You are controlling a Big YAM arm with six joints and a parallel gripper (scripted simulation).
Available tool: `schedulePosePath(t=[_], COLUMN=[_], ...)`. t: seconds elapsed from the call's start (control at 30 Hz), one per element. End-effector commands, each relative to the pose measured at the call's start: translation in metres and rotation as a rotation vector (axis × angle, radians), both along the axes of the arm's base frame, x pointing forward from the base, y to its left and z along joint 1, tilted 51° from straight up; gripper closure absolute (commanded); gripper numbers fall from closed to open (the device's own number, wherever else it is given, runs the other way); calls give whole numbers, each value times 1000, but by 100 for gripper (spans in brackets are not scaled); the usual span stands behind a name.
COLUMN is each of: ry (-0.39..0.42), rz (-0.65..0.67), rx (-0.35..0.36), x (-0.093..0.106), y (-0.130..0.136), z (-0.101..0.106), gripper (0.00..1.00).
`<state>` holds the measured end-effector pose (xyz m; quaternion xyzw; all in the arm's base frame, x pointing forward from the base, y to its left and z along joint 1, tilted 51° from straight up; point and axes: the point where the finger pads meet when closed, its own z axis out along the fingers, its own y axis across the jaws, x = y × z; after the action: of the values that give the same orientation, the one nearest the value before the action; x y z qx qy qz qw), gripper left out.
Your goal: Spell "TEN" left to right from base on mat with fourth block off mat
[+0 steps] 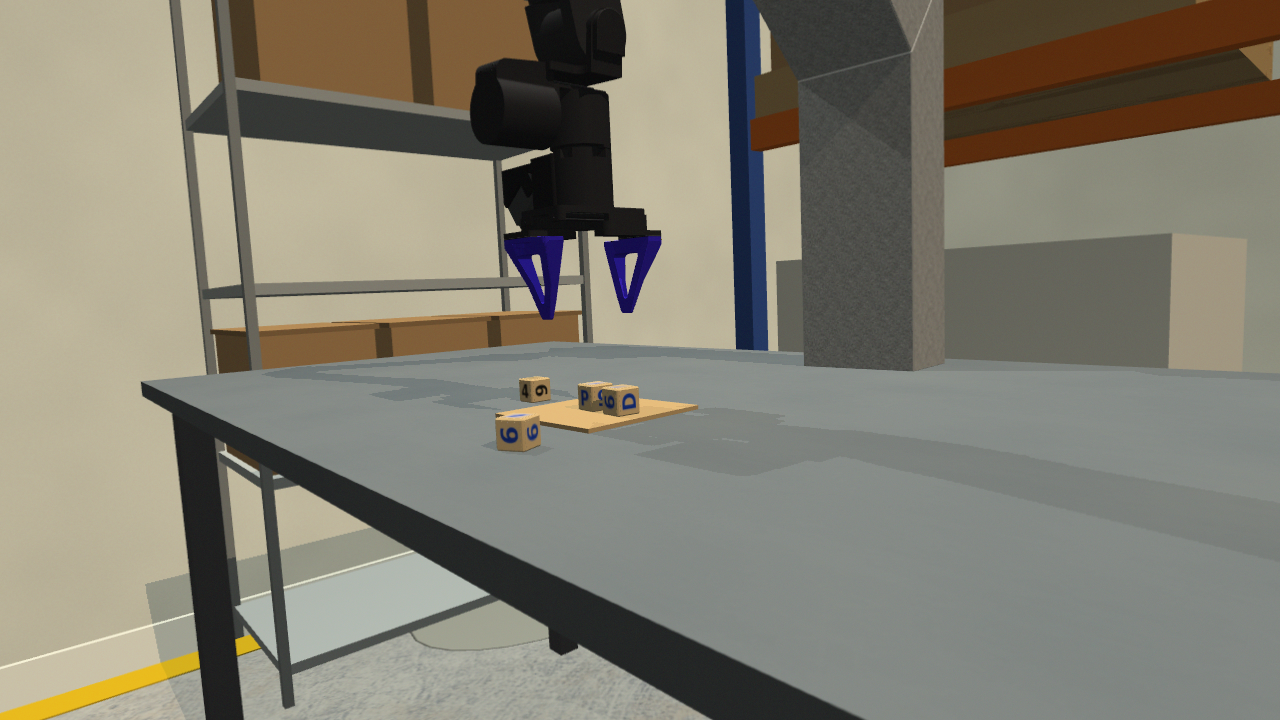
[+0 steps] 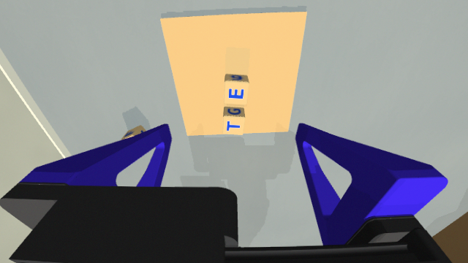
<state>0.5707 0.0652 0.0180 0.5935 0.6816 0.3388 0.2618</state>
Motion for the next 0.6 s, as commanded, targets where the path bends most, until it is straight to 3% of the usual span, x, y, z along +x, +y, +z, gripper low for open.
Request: schedulePosePath(t=[0.0,0.17,0.23,0.27,0.4,0.57], ry=[-50,-89,-89,-108,-148,-175], rz=[121,300,300,379,482,624], rx=[-130,-351,-351,-438,-585,-768], x=[11,26,26,29,45,60], y=[13,26,26,30,44,64], z=[21,33,33,36,64,77], gripper=[0,0,0,0,0,0])
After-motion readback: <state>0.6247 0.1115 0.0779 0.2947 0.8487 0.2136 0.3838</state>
